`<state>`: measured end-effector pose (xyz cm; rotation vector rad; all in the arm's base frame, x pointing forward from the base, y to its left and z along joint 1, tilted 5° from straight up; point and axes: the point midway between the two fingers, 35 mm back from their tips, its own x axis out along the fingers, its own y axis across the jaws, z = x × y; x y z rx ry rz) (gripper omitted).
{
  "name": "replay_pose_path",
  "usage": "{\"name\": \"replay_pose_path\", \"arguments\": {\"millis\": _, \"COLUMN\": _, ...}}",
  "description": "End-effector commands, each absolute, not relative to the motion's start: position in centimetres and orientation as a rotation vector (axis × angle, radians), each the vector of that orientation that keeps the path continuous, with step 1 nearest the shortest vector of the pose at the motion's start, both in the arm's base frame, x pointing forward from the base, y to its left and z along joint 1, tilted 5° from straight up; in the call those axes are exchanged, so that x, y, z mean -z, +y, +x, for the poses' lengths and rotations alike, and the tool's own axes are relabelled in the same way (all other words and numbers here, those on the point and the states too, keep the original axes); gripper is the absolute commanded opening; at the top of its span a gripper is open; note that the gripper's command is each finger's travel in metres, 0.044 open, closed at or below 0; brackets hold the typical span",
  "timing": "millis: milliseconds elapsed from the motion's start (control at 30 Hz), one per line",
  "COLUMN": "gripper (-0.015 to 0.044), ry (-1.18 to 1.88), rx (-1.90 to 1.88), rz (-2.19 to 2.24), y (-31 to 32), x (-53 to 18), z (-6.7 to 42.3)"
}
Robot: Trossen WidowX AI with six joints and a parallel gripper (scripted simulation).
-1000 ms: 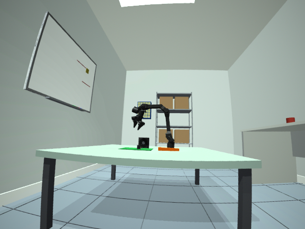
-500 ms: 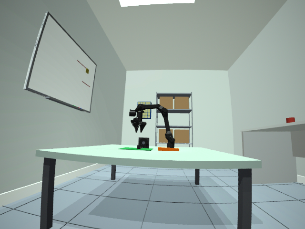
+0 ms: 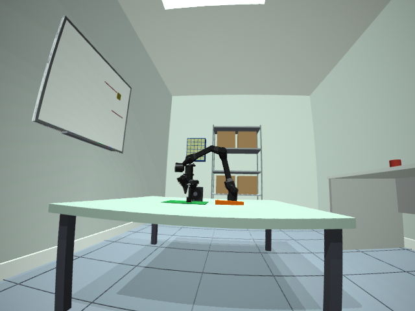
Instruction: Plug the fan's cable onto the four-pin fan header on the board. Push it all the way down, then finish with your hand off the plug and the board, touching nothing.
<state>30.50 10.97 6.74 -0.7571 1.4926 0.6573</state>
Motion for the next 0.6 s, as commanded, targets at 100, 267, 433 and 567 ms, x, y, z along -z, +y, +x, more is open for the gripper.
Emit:
{"name": "replay_pose_path", "arguments": {"millis": 100, "gripper": 0.044, "ry": 1.478, "rx": -0.663, "rz": -0.758, "y": 11.0, "x": -6.1, "z": 30.6}}
{"name": "replay_pose_path", "arguments": {"millis": 267, "gripper": 0.044, "ry": 1.478, "rx": -0.663, "rz": -0.758, "y": 11.0, "x": -5.2, "z": 30.7}}
{"name": "replay_pose_path", "arguments": {"millis": 433, "gripper": 0.044, "ry": 1.478, "rx": -0.663, "rz": -0.758, "y": 10.9, "x": -4.4, "z": 30.7}}
{"name": "replay_pose_path", "arguments": {"millis": 567, "gripper": 0.044, "ry": 1.478, "rx": -0.663, "rz": -0.758, "y": 10.9, "x": -3.8, "z": 30.7}}
